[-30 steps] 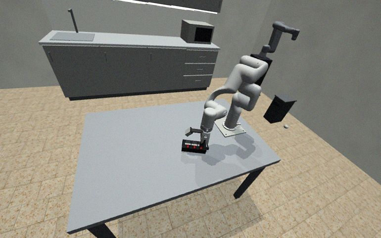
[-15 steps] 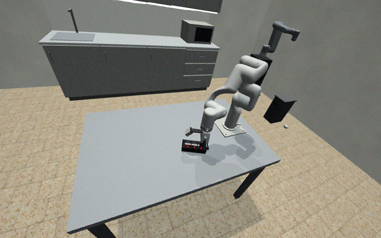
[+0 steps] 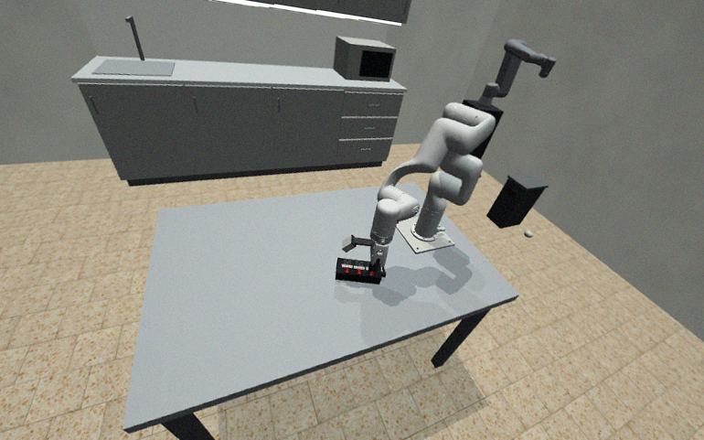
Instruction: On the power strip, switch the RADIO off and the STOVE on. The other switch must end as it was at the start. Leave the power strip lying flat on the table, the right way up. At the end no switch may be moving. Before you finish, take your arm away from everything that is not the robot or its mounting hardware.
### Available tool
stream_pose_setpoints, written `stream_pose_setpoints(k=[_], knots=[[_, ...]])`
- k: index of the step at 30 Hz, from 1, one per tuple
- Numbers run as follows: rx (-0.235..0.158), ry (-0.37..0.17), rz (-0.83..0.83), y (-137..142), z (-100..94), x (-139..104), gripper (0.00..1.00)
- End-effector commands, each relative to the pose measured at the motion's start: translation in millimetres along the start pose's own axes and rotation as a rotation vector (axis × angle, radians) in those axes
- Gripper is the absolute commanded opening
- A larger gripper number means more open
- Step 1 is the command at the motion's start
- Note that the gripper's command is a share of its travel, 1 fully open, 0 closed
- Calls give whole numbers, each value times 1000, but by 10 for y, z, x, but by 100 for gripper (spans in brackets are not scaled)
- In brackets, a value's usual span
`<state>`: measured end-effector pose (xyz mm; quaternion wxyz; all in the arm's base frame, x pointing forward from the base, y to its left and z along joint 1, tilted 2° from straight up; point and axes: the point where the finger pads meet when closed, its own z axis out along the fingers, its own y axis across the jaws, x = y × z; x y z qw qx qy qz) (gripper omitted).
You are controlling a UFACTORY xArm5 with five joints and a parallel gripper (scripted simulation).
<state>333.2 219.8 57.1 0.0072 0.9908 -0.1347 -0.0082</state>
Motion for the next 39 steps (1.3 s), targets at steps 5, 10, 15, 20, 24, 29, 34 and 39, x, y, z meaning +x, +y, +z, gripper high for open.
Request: stream_pose_setpoints(k=[5,10,15,20,24,29,34,39], knots=[[3,2,0,-10,-10,8,0],[3,2,0,-10,-5,8,0],[3,2,0,-11,11,6,0],[3,2,0,-12,32,4,0],[3,2,0,-13,46,3,0],[3,2,0,-14,61,2,0],[3,2,0,-15,73,0,0],[3,2,0,-15,76,0,0]])
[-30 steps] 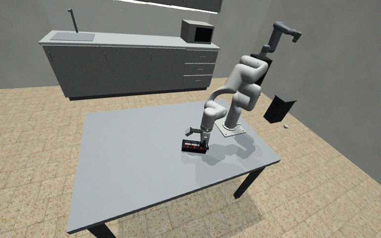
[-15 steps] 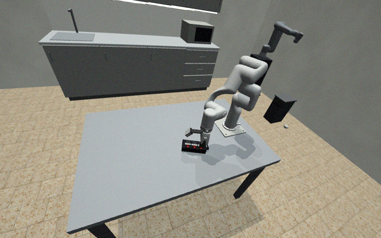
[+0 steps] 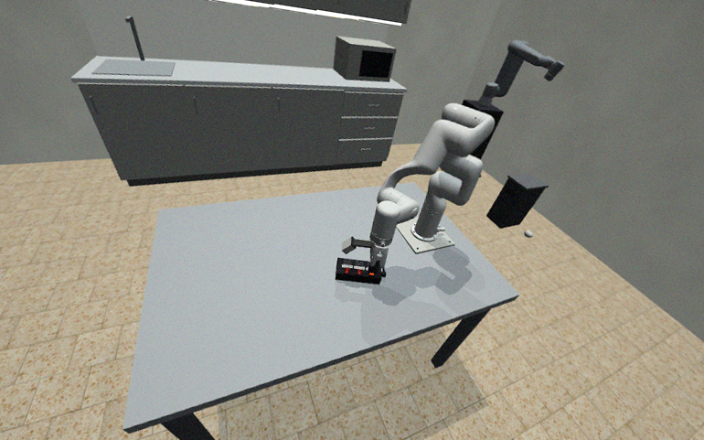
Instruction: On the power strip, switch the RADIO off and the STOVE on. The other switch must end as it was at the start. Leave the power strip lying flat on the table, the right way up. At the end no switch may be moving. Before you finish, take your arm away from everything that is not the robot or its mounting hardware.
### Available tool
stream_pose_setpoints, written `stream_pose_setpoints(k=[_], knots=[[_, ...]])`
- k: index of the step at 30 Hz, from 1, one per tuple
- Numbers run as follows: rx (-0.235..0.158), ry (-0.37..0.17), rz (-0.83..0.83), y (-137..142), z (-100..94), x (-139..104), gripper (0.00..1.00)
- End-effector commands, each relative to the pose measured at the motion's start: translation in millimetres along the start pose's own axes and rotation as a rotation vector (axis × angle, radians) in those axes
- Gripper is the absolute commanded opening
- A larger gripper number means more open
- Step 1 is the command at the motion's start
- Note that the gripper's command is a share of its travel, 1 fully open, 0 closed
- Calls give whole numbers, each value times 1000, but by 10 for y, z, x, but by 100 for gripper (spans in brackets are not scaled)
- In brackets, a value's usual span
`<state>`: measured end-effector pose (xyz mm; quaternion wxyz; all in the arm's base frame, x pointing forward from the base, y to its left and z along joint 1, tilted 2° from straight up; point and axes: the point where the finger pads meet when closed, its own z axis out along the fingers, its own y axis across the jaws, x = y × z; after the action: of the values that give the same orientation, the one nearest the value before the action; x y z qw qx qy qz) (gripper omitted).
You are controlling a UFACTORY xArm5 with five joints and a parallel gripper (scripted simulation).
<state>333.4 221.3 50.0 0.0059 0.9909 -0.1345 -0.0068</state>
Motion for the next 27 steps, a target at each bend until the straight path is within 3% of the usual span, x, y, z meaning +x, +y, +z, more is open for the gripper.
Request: stream_pose_setpoints(k=[1,20,27], knots=[[0,0,0,1,5,1,0],[0,0,0,-2,-35,-3,0],[0,0,0,-7,-217,-7,0]])
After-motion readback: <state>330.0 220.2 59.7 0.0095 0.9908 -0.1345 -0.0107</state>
